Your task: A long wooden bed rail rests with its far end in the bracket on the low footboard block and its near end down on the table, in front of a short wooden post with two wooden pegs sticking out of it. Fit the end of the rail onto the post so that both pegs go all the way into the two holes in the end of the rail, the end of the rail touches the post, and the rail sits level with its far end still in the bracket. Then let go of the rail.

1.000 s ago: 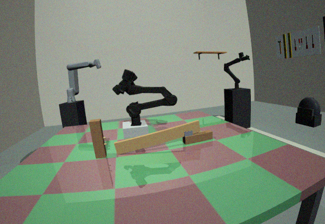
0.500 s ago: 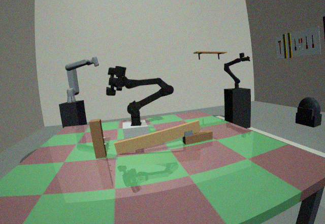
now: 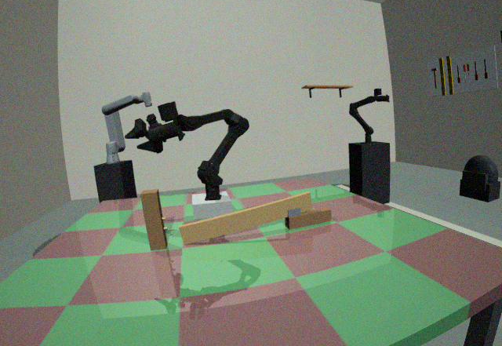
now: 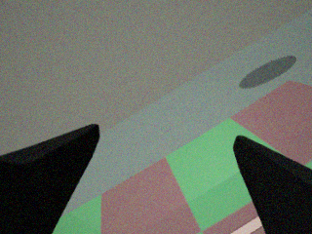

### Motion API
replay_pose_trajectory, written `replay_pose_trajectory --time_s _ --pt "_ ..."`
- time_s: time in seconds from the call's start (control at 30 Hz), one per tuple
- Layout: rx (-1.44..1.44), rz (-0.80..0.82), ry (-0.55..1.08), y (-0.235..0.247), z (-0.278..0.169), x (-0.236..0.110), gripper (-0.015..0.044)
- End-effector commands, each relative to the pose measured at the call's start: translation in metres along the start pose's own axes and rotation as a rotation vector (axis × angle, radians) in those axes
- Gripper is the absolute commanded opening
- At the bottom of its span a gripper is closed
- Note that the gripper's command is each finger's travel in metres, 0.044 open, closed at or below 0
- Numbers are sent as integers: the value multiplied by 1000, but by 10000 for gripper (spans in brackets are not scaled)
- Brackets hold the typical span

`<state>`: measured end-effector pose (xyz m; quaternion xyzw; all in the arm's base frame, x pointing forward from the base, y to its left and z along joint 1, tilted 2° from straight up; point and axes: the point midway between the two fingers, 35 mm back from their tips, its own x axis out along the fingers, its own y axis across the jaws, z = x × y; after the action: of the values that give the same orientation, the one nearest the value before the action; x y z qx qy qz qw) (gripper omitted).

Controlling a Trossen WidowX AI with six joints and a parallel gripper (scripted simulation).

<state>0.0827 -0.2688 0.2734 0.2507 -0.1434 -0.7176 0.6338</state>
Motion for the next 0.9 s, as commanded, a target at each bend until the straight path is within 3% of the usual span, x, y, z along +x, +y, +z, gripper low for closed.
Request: replay_pose_trajectory --time_s 0.0,0.3,0.53,0.67,0.87 --pt "-261 121 148 37 -34 -4 440" --pt "-996 551 408 112 -131 -54 440" --pt "-1719 1096 390 144 -206 -137 440" --pt "-2083 1376 393 128 -243 -161 440" --pt "-2598 2025 355 74 -295 -202 440"
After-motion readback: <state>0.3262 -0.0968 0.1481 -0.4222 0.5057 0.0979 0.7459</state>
